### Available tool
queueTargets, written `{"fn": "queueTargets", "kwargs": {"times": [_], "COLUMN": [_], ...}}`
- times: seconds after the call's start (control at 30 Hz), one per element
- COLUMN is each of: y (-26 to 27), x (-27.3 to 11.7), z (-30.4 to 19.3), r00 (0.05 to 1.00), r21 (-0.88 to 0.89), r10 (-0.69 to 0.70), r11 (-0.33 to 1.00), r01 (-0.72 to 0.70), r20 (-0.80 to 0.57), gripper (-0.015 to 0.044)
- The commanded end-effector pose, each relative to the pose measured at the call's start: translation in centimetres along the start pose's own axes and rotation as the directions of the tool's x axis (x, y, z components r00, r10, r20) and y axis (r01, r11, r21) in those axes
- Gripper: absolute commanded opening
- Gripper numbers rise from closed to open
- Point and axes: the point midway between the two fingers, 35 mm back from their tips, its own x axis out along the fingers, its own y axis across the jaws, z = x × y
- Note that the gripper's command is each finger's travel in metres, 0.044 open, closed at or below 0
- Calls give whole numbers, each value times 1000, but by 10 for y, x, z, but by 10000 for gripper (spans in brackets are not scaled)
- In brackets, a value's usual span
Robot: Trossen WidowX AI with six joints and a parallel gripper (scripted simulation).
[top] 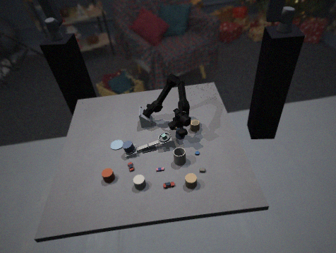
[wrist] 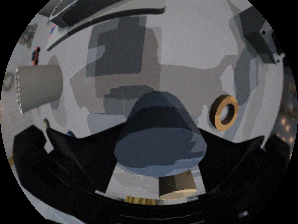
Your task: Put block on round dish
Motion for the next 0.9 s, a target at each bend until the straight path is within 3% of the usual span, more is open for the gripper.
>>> {"fn": "queueTargets", "kwargs": {"times": [0.0, 0.57, 0.7, 0.87], "y": [1, 1, 1, 1], "x": [6, -8, -51, -53], "z": [1, 1, 1, 1], "r00": [1000, 1000, 1000, 1000], "r21": [4, 1, 4, 5], "r10": [5, 1, 4, 4], "r11": [1000, 1000, 1000, 1000], "r01": [-5, -1, -4, -4], "r20": [3, 3, 6, 6], "gripper": [0, 440, 440, 440]}}
